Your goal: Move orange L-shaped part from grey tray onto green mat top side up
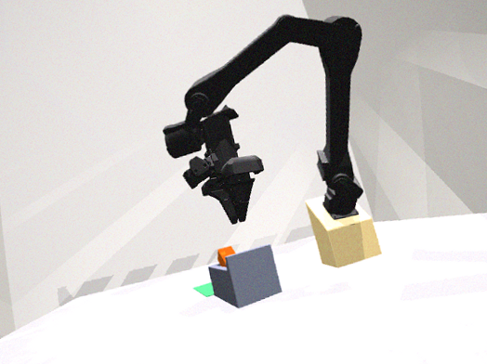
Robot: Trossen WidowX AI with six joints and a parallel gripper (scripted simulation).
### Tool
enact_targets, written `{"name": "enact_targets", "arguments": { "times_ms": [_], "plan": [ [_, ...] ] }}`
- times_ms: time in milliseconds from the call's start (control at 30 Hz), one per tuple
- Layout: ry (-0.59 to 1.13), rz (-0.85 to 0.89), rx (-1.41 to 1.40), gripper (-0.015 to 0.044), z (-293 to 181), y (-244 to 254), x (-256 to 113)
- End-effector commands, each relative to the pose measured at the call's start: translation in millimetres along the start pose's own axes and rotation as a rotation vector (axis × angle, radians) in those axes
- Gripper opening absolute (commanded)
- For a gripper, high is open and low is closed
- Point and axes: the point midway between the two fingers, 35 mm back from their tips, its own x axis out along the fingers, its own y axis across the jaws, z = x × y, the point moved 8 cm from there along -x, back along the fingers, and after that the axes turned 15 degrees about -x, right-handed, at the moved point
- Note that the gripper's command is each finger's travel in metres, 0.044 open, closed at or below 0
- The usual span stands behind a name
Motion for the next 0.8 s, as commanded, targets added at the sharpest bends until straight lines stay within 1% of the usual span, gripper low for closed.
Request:
{"name": "enact_targets", "arguments": {
  "times_ms": [0, 100, 167, 233, 333, 633, 700, 767],
  "plan": [
    [-0.001, -0.001, 0.005, 0.018, 0, 0, 0],
    [-0.001, -0.001, 0.005, 0.018, 0, 0, 0],
    [-0.001, -0.001, 0.058, 0.0233, 0, -3, 0],
    [0.0, -0.002, 0.181, 0.028, 0, -8, -1],
    [0.0, -0.003, 0.459, 0.028, 0, -22, -2],
    [0.0, -0.005, 1.413, 0.028, -7, -68, -4],
    [0.0, -0.005, 1.549, 0.028, -9, -75, -4],
    [0.0, -0.005, 1.566, 0.028, -9, -75, -4]
  ]
}}
